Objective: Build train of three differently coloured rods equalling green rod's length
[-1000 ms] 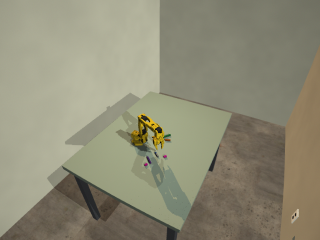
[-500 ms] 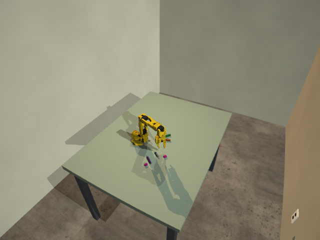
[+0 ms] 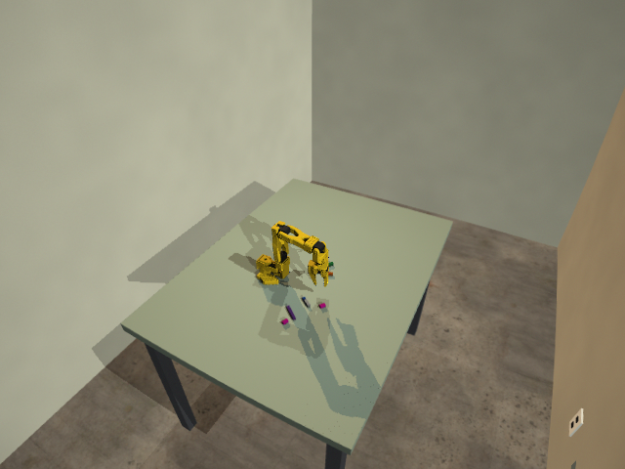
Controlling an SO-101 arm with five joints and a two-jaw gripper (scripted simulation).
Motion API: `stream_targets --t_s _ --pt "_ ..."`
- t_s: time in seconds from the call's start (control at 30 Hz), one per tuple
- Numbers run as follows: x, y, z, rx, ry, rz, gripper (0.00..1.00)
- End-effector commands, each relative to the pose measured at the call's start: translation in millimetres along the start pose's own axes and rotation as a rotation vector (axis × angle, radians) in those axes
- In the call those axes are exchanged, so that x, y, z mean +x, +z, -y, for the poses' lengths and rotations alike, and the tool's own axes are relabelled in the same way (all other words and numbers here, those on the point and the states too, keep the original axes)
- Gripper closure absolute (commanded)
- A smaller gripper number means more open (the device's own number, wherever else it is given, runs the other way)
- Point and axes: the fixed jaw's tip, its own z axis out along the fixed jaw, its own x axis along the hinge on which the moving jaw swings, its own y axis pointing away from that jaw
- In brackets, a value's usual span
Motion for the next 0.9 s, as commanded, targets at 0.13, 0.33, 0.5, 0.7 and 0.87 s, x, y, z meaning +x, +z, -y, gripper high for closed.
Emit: stream_targets --t_s 0.13,0.33,0.5,0.7,0.87 --pt "-13.1 -10.3 12.1 0.065 0.172 -0.011 0.82" --pt "-28.8 -10.2 16.8 0.067 0.354 0.0 0.82" --pt "-42.3 -10.2 20.1 0.066 0.507 0.009 0.82" --pt "-53.0 -10.2 22.3 0.065 0.628 0.016 0.82" --pt "-66.0 -10.3 24.3 0.063 0.774 0.025 0.82"
